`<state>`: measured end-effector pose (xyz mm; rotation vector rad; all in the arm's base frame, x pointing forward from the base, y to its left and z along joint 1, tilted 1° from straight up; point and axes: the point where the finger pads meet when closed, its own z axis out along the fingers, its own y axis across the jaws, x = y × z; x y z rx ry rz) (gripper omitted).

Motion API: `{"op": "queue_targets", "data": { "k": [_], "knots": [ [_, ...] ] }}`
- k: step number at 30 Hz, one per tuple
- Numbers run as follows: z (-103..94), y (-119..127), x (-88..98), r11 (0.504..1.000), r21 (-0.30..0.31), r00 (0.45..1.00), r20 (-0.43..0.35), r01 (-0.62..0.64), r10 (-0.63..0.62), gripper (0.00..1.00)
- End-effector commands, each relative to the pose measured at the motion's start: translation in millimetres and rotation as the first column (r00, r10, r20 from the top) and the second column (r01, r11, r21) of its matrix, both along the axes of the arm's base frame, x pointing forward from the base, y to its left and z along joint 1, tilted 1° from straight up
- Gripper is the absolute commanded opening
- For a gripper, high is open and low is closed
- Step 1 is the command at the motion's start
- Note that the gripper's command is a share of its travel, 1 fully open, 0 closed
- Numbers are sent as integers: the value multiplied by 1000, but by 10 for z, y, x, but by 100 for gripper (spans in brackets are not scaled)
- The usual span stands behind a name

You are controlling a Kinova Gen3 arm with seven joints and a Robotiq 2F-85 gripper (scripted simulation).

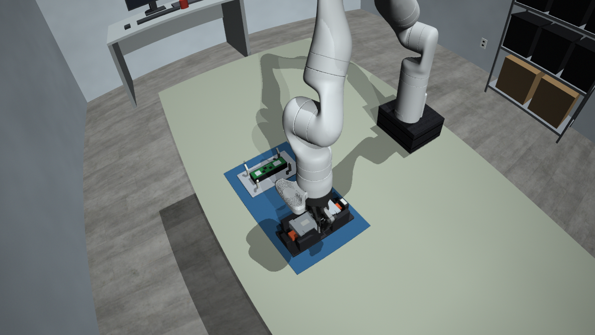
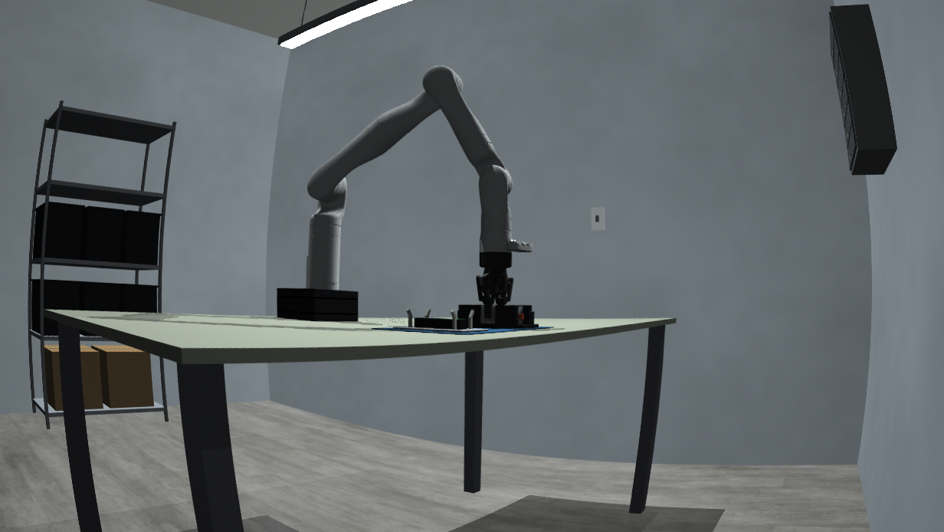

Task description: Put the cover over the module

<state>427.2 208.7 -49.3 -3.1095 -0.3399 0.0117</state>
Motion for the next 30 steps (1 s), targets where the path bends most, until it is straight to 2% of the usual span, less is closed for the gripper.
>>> {"op": "queue_targets", "data": {
  "k": [1, 18, 28, 30],
  "knots": [
    [7, 5, 7, 1000, 1, 1000, 2, 0, 0, 0],
    [8, 3, 7, 1000, 1, 1000, 2, 0, 0, 0],
    [308, -2, 9, 1000, 1, 1000, 2, 0, 0, 0],
    [308, -2, 9, 1000, 1, 1000, 2, 0, 0, 0]
  ]
}}
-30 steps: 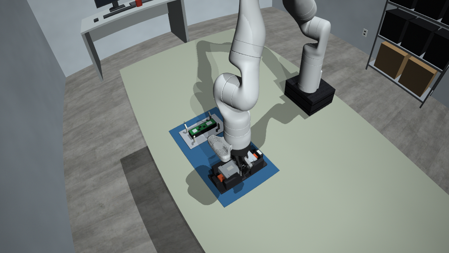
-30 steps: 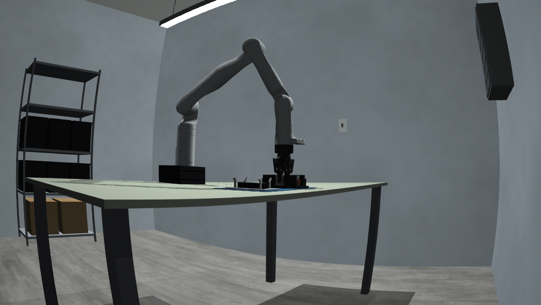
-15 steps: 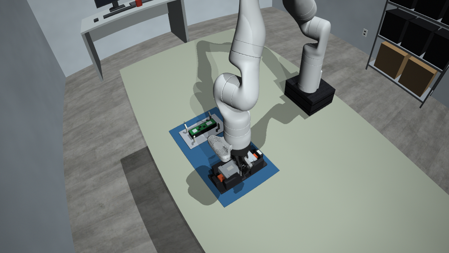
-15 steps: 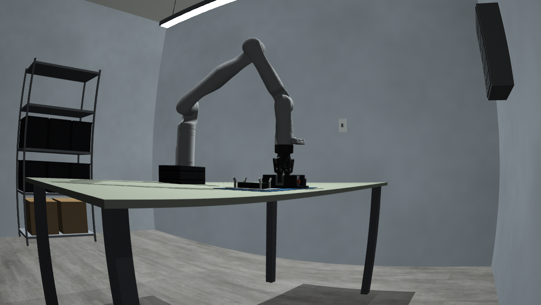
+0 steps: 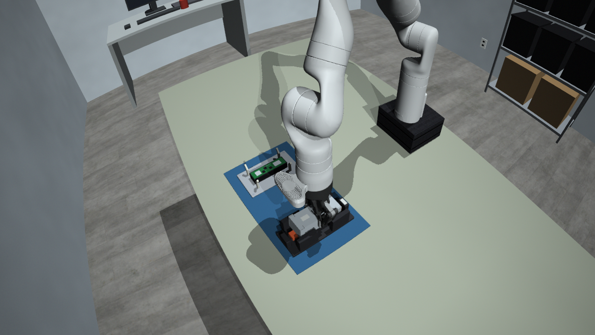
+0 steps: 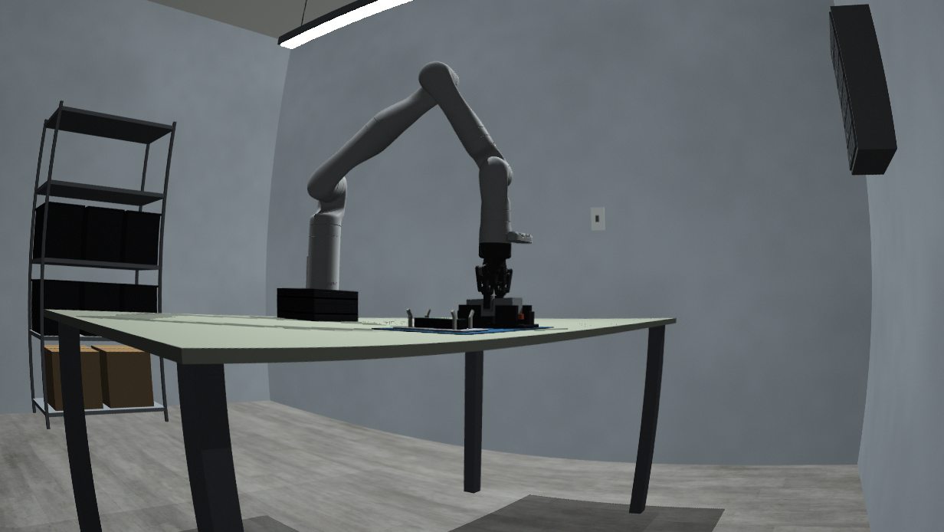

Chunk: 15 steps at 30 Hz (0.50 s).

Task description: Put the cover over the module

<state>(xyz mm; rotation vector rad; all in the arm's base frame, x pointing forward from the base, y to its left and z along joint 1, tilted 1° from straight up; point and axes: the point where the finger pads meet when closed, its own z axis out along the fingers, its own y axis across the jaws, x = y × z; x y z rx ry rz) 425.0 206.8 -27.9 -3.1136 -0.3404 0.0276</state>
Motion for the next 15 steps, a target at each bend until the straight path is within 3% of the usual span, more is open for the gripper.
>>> {"op": "queue_targets", "data": {
  "k": [1, 6, 15],
  "knots": [
    [95, 18, 31, 1000, 6, 1000, 11, 0, 0, 0],
    [106, 13, 23, 1000, 5, 1000, 8, 0, 0, 0],
    [376, 9, 25, 1000, 5, 1000, 8, 0, 0, 0]
  ]
}}
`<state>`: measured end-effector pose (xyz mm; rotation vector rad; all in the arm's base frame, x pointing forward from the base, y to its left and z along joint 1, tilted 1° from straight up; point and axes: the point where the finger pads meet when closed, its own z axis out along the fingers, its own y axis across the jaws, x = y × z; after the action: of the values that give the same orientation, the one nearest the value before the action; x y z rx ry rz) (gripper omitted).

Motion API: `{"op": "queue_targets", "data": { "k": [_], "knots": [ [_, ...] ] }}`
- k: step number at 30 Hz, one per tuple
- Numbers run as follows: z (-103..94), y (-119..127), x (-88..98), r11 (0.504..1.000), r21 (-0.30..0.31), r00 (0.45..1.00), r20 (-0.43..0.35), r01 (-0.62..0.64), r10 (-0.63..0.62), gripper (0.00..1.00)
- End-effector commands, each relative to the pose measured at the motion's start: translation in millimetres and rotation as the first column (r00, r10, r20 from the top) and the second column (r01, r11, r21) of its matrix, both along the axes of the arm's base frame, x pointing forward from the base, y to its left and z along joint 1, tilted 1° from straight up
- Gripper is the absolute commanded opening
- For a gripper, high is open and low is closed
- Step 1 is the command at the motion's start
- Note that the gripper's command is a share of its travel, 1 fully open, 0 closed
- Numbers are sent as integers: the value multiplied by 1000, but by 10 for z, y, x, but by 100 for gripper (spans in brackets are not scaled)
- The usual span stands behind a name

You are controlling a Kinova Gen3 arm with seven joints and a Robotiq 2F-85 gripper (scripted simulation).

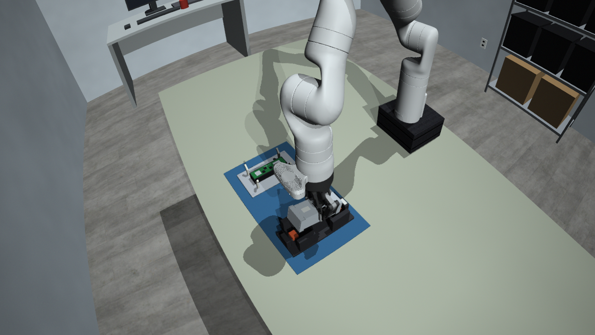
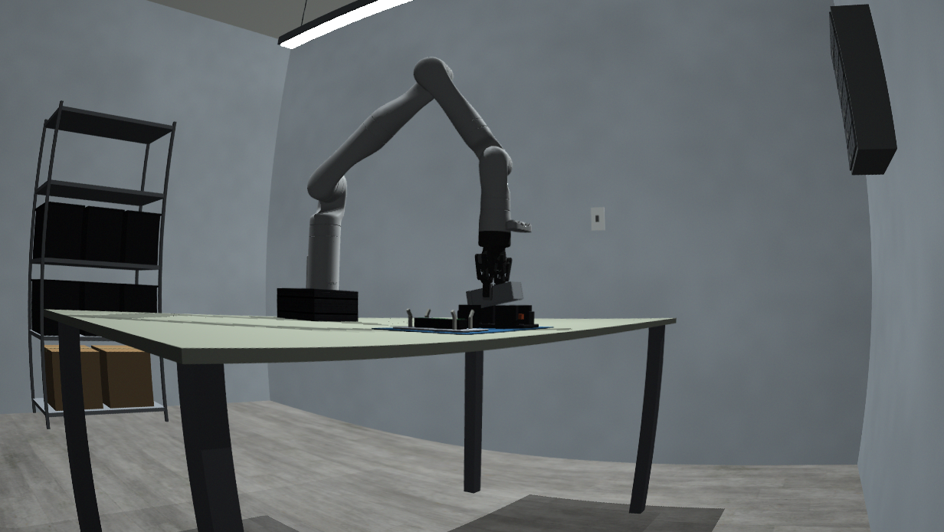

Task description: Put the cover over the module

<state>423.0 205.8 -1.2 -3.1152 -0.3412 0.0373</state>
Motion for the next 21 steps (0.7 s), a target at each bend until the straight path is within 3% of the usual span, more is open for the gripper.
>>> {"op": "queue_targets", "data": {
  "k": [1, 21],
  "knots": [
    [109, 18, 45, 1000, 7, 1000, 14, 1, -1, 0],
    [98, 16, 40, 1000, 6, 1000, 12, 0, -1, 1]
  ]
}}
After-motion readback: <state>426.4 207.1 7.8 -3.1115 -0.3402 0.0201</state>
